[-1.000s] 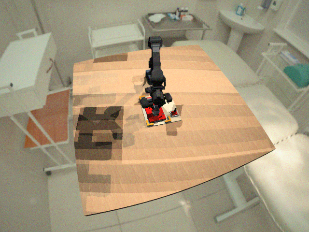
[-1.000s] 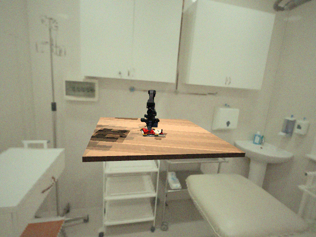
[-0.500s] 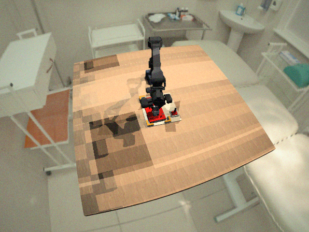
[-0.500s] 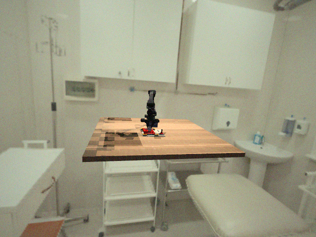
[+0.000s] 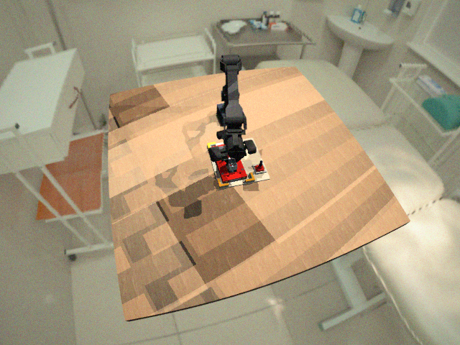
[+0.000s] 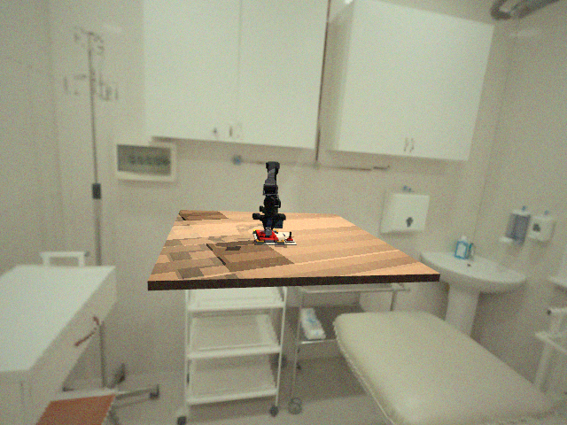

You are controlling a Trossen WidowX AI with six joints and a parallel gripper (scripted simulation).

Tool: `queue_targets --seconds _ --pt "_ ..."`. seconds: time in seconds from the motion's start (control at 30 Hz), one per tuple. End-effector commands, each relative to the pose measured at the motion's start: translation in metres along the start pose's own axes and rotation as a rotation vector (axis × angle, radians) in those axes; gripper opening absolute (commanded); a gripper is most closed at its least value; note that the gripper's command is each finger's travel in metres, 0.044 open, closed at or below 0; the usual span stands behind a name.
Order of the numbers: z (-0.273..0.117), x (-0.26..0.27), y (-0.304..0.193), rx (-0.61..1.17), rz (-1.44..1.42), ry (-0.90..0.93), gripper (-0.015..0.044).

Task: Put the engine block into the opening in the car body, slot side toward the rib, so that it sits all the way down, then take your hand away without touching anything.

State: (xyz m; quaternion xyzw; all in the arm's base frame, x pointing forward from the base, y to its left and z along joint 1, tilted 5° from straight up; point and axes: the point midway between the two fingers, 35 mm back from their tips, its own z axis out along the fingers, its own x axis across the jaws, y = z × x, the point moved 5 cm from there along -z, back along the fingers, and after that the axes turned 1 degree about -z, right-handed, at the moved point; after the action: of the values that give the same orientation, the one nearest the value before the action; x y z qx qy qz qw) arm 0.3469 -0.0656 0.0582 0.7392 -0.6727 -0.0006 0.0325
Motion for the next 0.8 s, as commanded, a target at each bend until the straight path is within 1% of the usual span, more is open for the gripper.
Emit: queue_targets --seconds 0.0,0.77 --pt "0.0016 0.0006 0.0 0.0 0.007 0.004 0.016" --pt "0.0066 0.0006 0.0001 0.0 0.006 0.004 0.016"
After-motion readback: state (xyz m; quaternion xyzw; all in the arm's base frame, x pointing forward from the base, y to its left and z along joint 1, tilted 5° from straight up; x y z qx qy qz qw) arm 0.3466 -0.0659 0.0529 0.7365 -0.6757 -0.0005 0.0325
